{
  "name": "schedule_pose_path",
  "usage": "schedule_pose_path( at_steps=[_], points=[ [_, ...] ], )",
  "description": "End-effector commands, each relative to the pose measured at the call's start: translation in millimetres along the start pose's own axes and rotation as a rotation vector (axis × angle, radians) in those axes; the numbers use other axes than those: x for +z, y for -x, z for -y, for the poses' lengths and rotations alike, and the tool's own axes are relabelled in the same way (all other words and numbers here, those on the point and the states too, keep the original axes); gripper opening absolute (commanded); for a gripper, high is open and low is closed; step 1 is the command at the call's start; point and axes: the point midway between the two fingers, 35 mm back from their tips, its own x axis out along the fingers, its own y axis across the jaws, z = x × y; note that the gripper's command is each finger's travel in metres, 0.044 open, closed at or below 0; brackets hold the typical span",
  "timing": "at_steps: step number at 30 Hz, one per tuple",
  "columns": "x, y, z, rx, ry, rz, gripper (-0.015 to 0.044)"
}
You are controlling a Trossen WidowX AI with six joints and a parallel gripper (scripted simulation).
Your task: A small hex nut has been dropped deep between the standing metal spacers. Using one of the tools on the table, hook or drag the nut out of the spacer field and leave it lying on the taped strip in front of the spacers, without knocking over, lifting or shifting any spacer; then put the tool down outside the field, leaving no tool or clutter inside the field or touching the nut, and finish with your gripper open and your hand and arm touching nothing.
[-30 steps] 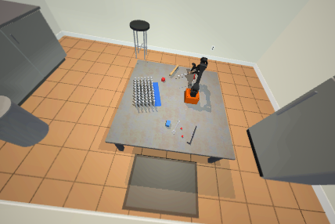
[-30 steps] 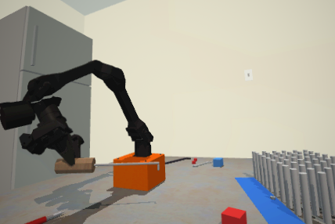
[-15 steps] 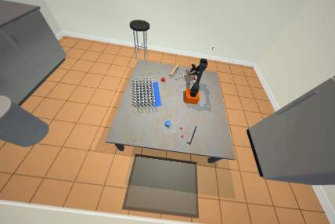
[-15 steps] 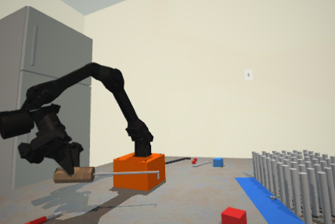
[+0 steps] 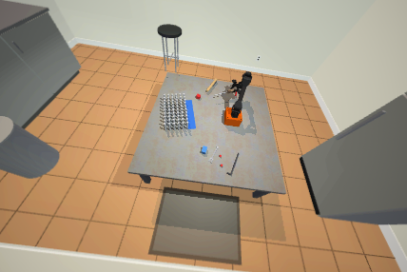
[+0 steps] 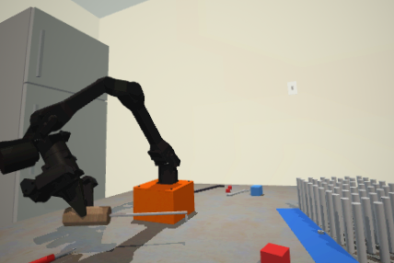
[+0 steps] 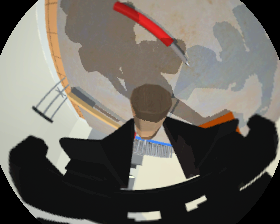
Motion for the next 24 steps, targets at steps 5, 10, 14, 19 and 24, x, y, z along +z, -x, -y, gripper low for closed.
schedule_pose_path(
  at_steps=[5, 10, 14, 19, 24],
  points=[
    [5, -12, 4, 0.005, -0.005, -0.008, 0.0000],
    [9, -18, 6, 0.005, -0.005, -0.008, 0.0000],
    [11, -22, 8, 0.005, -0.005, -0.008, 0.0000],
    [15, -28, 10, 0.005, -0.005, -0.009, 0.0000],
    [18, -35, 13, 0.005, -0.005, -0.009, 0.0000]
  ],
)
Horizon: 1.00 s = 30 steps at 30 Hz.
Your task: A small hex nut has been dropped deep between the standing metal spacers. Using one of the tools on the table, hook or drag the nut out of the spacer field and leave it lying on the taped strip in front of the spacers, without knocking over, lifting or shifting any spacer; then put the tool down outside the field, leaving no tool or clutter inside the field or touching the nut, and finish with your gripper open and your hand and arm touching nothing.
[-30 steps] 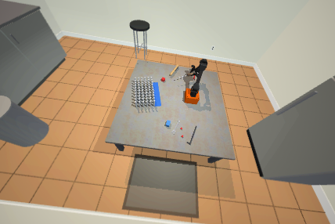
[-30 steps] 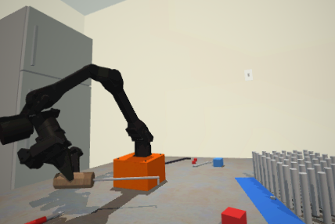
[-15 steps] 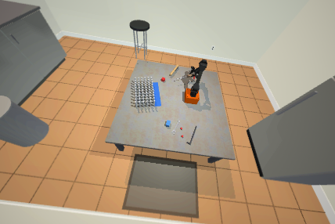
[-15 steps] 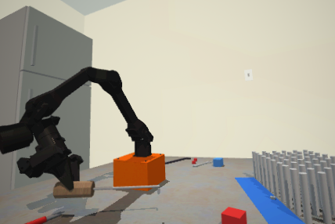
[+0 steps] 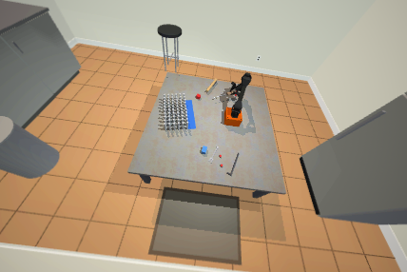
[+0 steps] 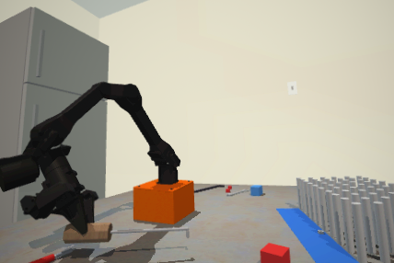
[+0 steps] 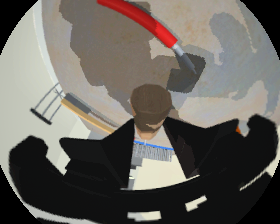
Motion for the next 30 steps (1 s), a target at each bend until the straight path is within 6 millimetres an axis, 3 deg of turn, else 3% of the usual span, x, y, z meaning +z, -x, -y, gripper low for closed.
schedule_pose_path(
  at_steps=[1, 26, 30],
  points=[
    [2, -7, 2, 0.005, -0.005, -0.008, 0.0000],
    [14, -35, 16, 0.005, -0.006, -0.009, 0.0000],
    [15, -31, 15, -0.001, -0.001, -0.001, 0.0105]
  ],
)
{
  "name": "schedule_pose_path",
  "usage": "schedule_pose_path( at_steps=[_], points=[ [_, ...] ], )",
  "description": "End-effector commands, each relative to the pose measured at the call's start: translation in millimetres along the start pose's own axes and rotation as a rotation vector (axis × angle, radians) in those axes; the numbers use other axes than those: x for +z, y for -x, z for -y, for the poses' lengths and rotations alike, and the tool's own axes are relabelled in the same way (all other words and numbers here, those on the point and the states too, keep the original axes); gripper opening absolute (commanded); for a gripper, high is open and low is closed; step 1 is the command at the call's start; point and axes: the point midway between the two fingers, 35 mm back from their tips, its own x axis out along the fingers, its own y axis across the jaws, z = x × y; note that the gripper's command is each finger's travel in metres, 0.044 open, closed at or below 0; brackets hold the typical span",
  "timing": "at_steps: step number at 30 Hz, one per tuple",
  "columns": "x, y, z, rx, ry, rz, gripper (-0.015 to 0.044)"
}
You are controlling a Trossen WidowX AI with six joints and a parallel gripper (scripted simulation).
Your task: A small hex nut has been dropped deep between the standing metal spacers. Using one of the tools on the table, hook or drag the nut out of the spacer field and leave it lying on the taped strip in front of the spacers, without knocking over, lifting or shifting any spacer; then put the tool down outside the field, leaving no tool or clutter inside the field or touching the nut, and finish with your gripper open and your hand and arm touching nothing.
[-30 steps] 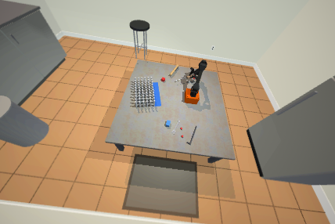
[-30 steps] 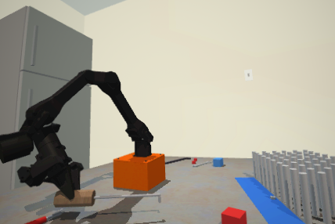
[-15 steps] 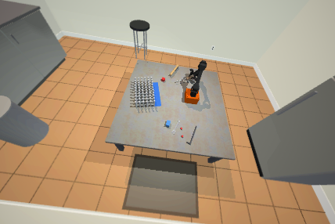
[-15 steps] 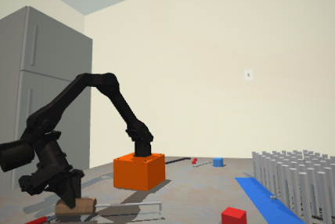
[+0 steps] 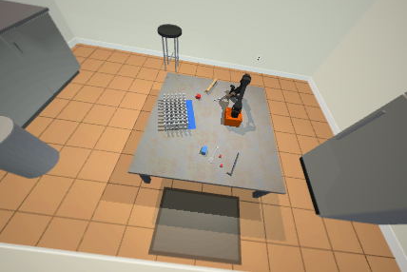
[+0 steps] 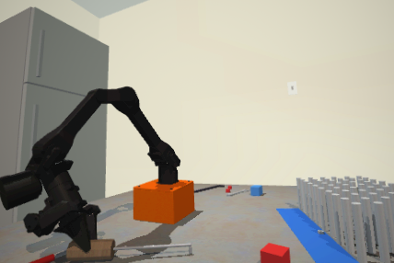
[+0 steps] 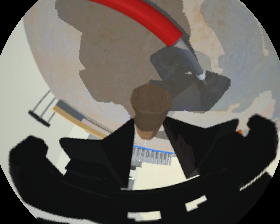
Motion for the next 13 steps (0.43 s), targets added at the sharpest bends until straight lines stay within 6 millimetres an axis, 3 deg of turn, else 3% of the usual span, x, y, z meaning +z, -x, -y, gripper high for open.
schedule_pose_path(
  at_steps=[1, 13],
  points=[
    [0.2, 0.6, -0.4, 0.000, 0.001, 0.002, 0.0131],
    [0.2, 0.6, -0.4, 0.000, 0.001, 0.002, 0.0440]
  ],
)
